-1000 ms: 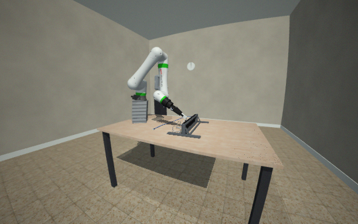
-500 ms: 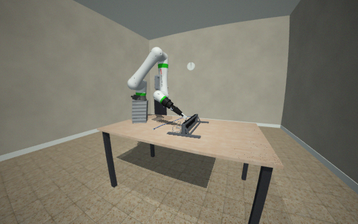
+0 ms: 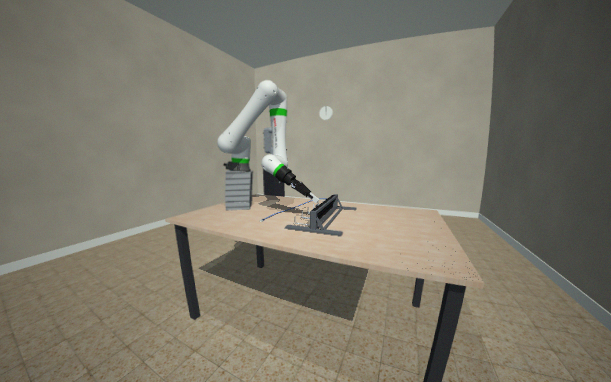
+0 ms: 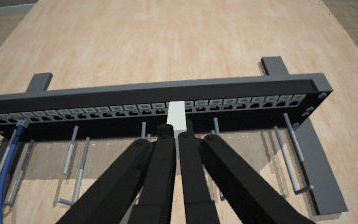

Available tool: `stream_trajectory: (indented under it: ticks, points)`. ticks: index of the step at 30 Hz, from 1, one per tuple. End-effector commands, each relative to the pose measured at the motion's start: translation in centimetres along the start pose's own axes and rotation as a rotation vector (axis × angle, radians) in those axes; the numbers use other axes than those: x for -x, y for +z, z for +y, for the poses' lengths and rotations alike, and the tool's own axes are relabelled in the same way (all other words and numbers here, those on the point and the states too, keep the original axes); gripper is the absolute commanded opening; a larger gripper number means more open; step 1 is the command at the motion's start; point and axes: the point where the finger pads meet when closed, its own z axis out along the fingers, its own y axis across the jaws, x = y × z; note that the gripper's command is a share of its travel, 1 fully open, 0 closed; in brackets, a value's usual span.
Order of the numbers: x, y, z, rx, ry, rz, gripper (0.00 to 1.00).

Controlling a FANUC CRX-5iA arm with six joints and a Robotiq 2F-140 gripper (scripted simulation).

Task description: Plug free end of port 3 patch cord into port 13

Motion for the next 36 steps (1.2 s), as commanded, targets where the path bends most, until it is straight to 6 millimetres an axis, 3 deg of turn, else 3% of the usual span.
stream_trajectory:
  ticks: [1, 6, 11, 13, 19, 27, 36]
  points:
    - [0.0, 0.0, 0.0, 0.000, 0.000, 0.000, 0.00]
    - [0.0, -0.3, 0.0, 0.000, 0.000, 0.000, 0.00]
    - [0.0, -2.9, 0.0, 0.000, 0.000, 0.000, 0.00]
    - [0.0, -2.9, 0.0, 0.000, 0.000, 0.000, 0.00]
    - [0.0, -8.1, 0.0, 0.000, 0.000, 0.000, 0.00]
    - [0.0, -12.9, 0.0, 0.000, 0.000, 0.000, 0.00]
    - [0.0, -14.0, 0.0, 0.000, 0.000, 0.000, 0.00]
